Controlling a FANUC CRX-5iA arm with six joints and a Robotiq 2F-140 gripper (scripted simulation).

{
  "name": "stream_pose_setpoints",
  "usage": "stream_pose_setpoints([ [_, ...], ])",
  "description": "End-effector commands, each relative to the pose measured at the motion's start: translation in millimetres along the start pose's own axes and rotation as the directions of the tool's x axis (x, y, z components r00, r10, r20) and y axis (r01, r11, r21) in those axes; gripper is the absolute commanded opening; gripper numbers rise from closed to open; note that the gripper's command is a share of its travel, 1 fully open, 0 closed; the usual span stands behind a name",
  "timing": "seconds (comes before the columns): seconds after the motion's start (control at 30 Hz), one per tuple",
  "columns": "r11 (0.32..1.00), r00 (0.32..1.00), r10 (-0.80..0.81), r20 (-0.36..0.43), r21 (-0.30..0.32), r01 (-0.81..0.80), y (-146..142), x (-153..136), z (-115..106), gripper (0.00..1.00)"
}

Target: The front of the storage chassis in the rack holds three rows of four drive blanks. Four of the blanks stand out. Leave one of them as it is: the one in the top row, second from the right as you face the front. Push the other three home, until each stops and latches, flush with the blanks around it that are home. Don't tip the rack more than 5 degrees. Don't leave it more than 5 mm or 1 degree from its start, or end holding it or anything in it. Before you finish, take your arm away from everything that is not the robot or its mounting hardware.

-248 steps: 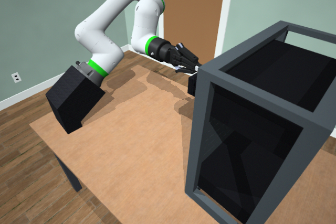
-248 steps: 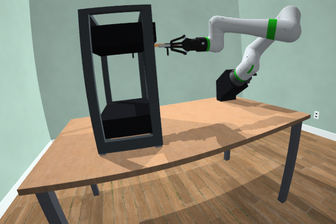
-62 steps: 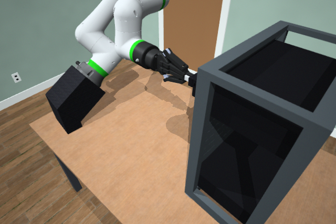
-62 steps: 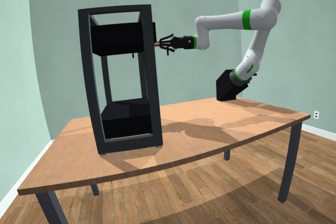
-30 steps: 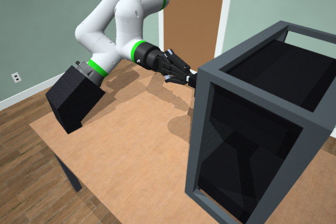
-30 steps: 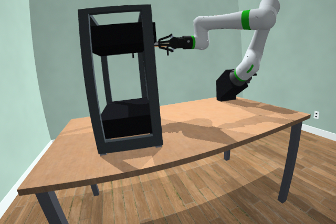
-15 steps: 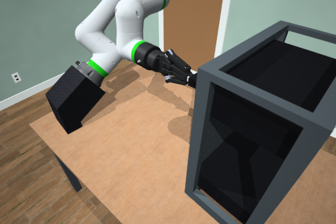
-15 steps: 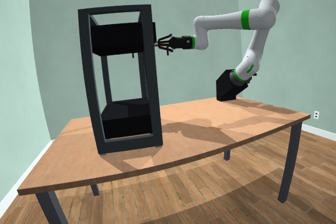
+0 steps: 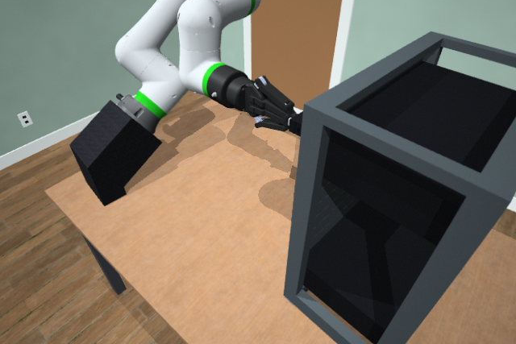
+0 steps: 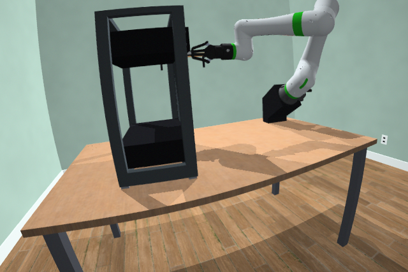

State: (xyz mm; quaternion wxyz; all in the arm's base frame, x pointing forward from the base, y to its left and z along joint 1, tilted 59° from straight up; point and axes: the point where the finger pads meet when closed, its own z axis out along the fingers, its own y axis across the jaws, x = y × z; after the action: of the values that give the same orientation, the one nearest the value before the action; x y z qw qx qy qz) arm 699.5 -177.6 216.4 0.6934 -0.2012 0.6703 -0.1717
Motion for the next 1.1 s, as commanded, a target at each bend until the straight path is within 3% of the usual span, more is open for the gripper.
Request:
stream_pose_setpoints([
  [0.0,1.000,1.000,0.000,0.000,0.000,0.000,0.2,0.0,0.8,0.00],
  [1.07,1.000,1.000,0.000,0.000,0.000,0.000,0.3,0.0,5.4,0.00],
])
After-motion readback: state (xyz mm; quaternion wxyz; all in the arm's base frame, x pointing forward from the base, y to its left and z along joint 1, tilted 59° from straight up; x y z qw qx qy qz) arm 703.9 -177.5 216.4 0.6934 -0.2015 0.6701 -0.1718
